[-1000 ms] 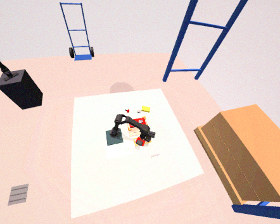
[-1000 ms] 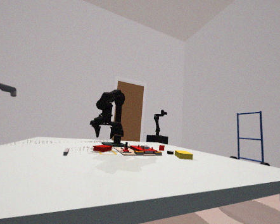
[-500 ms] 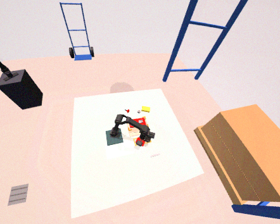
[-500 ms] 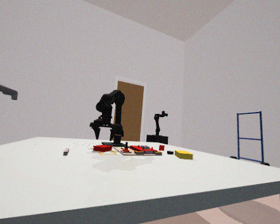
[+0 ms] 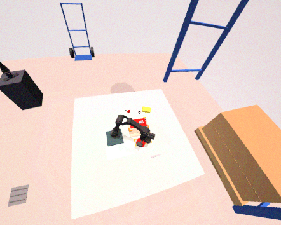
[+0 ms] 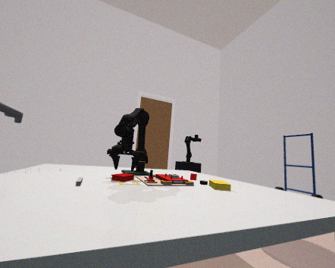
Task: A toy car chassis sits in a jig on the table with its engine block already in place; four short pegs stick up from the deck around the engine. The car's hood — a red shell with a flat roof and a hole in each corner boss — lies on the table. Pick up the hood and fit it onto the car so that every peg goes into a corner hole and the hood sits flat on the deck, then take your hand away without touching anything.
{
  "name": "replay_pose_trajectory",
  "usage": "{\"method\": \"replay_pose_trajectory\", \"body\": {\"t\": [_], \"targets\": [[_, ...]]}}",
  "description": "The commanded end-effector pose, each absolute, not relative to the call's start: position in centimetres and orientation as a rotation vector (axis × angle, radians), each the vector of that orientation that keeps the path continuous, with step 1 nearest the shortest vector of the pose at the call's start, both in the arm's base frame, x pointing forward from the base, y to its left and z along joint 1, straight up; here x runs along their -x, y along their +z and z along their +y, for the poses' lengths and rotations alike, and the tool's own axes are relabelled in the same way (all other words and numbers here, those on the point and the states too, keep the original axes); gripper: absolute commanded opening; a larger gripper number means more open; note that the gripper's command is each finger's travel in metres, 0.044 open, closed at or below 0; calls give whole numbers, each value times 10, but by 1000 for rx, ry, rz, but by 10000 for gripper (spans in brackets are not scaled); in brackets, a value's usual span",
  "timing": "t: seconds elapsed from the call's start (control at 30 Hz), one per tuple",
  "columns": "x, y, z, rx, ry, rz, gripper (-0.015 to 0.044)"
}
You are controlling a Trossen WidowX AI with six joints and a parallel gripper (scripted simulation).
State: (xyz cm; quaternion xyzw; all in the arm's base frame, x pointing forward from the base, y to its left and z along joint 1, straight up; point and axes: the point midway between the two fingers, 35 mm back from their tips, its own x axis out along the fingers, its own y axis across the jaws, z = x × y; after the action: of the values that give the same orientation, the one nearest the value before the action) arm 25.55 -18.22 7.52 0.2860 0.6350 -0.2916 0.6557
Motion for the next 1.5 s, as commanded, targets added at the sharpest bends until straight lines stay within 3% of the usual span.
{"method": "replay_pose_trajectory", "body": {"t": [0.0,1.47], "targets": [[-256,72,-182,-646,-654,1440,440],[-255,46,-181,-646,-654,1440,440]]}}
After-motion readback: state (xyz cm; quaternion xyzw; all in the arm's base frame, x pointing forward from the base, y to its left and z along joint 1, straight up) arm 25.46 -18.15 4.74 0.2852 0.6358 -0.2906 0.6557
